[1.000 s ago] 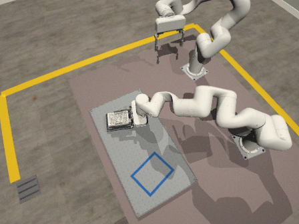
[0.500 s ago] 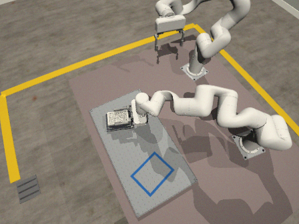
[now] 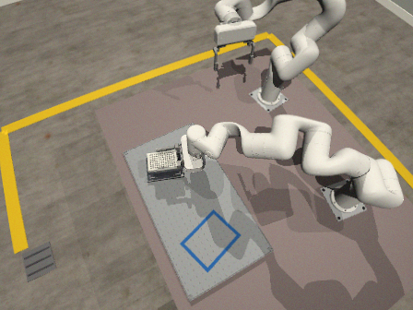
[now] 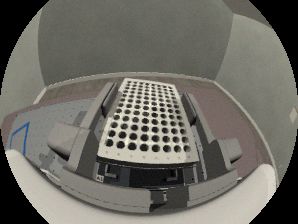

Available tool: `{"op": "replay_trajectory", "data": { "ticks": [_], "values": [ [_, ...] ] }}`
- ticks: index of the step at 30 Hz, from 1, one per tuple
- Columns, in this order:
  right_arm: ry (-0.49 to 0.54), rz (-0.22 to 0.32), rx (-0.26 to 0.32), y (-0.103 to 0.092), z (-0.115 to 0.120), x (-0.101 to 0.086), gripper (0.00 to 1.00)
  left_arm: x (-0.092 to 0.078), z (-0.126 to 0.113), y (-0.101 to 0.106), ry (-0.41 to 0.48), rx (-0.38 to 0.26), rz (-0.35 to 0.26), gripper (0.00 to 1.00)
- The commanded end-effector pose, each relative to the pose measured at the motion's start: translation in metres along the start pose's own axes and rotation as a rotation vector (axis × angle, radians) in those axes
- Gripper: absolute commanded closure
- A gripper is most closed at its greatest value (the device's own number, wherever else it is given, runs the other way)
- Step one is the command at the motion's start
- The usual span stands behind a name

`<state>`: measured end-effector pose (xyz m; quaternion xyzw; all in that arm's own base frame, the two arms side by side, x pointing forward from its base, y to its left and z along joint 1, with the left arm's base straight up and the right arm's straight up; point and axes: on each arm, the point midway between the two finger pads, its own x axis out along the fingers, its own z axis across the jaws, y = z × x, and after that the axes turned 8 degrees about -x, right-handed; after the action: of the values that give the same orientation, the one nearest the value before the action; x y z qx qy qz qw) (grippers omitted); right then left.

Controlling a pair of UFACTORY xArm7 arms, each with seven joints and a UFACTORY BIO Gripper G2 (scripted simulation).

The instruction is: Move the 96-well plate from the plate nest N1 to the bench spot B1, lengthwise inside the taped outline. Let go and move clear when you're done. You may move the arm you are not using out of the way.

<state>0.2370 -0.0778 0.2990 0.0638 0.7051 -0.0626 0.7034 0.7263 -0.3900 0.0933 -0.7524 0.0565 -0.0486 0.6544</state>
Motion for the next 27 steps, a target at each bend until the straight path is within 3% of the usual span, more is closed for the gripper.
{"op": "replay_trajectory", "data": {
  "ticks": [1, 16, 27],
  "values": [
    [-0.003, -0.001, 0.000, 0.000, 0.000, -0.001, 0.00, 0.001, -0.002, -0.011, 0.000, -0.003, -0.006, 1.00],
    [-0.003, -0.001, 0.000, 0.000, 0.000, -0.001, 0.00, 0.001, -0.005, -0.032, 0.000, -0.003, -0.006, 1.00],
    [-0.003, -0.001, 0.000, 0.000, 0.000, -0.001, 0.00, 0.001, -0.005, -0.032, 0.000, -0.003, -0.006, 1.00]
  ]
}}
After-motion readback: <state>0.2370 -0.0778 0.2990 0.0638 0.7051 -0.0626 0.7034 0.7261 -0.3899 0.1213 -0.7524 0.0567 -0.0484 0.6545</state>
